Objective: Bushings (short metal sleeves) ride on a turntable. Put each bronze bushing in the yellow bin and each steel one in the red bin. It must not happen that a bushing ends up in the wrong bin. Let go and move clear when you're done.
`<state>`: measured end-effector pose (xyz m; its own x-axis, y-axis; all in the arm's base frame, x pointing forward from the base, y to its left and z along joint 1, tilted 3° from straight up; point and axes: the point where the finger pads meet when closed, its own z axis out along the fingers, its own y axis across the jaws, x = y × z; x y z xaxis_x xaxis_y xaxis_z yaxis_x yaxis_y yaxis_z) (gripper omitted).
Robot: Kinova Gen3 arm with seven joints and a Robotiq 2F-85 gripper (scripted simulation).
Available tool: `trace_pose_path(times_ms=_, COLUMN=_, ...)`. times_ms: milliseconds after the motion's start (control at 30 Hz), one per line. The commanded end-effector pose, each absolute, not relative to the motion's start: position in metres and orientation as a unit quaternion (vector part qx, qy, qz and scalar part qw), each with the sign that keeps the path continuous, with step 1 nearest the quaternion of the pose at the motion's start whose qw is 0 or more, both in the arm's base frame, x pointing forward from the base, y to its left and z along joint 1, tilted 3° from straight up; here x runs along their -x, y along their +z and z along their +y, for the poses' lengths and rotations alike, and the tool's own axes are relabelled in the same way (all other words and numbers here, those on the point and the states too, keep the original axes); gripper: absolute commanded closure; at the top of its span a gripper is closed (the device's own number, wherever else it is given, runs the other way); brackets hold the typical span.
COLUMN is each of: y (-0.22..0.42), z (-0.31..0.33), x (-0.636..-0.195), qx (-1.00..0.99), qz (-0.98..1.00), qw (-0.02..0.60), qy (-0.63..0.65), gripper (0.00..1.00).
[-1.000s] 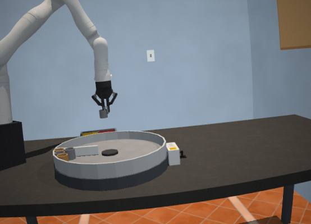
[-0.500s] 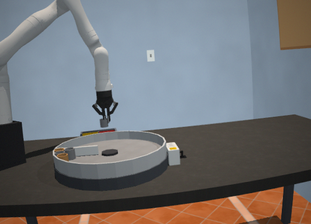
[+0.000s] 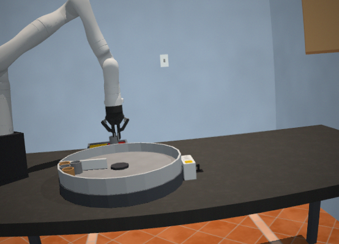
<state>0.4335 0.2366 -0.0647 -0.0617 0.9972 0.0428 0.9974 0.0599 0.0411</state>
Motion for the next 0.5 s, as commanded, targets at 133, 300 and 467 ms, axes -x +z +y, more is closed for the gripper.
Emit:
trace_pose_path(times_ms=133, y=-0.069, z=0.237, x=-0.434, qx=0.685, qz=-0.728, qw=0.001, qy=-0.03, gripper=1.0)
trace_pose_path(times_ms=300, y=-0.071, z=0.237, x=-0.434, qx=0.685, qz=-0.728, qw=0.001, qy=-0.03, gripper=1.0)
trace_pose_path(times_ms=467, y=-0.076, z=0.238, x=-0.434, qx=0.685, qz=-0.728, qw=0.001, qy=-0.03, gripper=1.0)
